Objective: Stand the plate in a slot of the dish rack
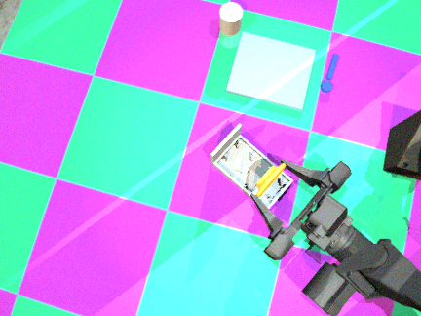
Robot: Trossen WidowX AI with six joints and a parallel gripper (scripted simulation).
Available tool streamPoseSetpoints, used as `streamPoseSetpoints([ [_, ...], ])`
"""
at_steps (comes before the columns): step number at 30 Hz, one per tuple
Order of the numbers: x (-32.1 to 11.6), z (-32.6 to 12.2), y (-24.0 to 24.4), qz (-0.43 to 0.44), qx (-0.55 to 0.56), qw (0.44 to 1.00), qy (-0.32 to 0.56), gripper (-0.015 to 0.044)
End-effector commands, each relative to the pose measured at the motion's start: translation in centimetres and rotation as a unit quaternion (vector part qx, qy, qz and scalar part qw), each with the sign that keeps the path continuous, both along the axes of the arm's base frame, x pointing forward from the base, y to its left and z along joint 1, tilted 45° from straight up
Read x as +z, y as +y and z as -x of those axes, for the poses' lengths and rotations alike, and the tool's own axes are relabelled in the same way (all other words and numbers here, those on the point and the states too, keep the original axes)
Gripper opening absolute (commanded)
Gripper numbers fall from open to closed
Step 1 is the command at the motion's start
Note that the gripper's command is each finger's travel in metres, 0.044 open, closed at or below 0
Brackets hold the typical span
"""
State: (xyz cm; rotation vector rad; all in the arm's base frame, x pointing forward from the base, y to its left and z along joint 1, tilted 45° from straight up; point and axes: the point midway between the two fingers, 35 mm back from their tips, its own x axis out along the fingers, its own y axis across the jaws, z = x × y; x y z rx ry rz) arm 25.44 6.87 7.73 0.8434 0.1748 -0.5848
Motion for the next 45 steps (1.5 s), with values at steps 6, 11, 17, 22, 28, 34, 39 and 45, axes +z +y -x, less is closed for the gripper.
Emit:
streamPoseSetpoints([
  [6,-1.3,-0.1,0.9,0.001,0.003,1.0,0.005,0.0],
  [11,-1.2,-0.1,0.9,0.001,0.004,1.0,0.007,0.0],
  [17,-1.2,-0.1,0.9,0.0,0.004,1.0,0.006,0.0026],
  [22,-1.2,-0.1,0.9,-0.001,0.003,1.0,0.005,0.0157],
  [28,-1.2,-0.1,0.9,-0.001,0.003,1.0,0.005,0.0315],
  [34,-1.2,-0.1,0.9,-0.001,0.003,1.0,0.005,0.04],
  [39,-0.8,-0.2,0.6,-0.002,0.003,1.0,0.006,0.04],
  [45,2.8,-0.3,-2.5,-0.004,0.0,1.0,0.014,0.04],
])
